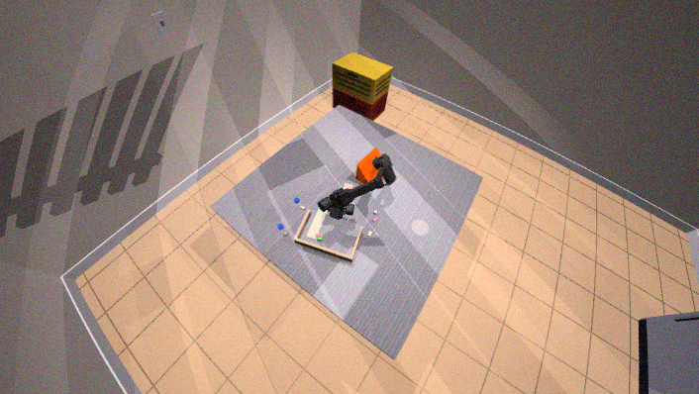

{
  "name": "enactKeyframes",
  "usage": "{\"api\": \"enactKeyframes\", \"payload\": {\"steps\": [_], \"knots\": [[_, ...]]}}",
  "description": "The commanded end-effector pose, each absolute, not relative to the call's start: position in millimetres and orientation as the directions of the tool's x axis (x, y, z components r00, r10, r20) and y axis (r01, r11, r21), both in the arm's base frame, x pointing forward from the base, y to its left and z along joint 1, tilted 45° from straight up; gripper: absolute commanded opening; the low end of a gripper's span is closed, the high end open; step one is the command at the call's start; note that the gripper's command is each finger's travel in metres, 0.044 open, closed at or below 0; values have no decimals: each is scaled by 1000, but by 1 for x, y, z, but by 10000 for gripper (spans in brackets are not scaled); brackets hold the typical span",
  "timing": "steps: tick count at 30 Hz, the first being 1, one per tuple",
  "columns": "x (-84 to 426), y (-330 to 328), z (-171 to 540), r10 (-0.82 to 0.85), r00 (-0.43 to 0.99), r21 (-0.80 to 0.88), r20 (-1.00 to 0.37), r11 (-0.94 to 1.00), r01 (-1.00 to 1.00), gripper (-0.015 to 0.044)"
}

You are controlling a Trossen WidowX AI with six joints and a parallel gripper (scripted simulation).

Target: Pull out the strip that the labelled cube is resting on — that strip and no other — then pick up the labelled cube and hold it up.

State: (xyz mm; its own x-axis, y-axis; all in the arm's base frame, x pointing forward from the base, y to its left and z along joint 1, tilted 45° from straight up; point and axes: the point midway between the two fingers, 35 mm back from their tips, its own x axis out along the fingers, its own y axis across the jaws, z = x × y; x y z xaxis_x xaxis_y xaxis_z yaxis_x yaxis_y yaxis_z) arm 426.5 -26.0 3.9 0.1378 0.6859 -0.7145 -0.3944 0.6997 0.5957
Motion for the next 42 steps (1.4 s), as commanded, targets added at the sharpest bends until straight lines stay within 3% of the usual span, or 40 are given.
{"api": "enactKeyframes", "payload": {"steps": [1, 3, 16, 42], "knots": [[427, -26, 4, 686, 138, 595, -715, 700, -395, 39], [424, -27, 5, 686, 138, 596, -715, 700, -395, 0], [365, -48, 27, 688, 134, 602, -714, 699, -386, 0], [300, -41, 23, 688, 131, 604, -714, 699, -383, 0]]}}
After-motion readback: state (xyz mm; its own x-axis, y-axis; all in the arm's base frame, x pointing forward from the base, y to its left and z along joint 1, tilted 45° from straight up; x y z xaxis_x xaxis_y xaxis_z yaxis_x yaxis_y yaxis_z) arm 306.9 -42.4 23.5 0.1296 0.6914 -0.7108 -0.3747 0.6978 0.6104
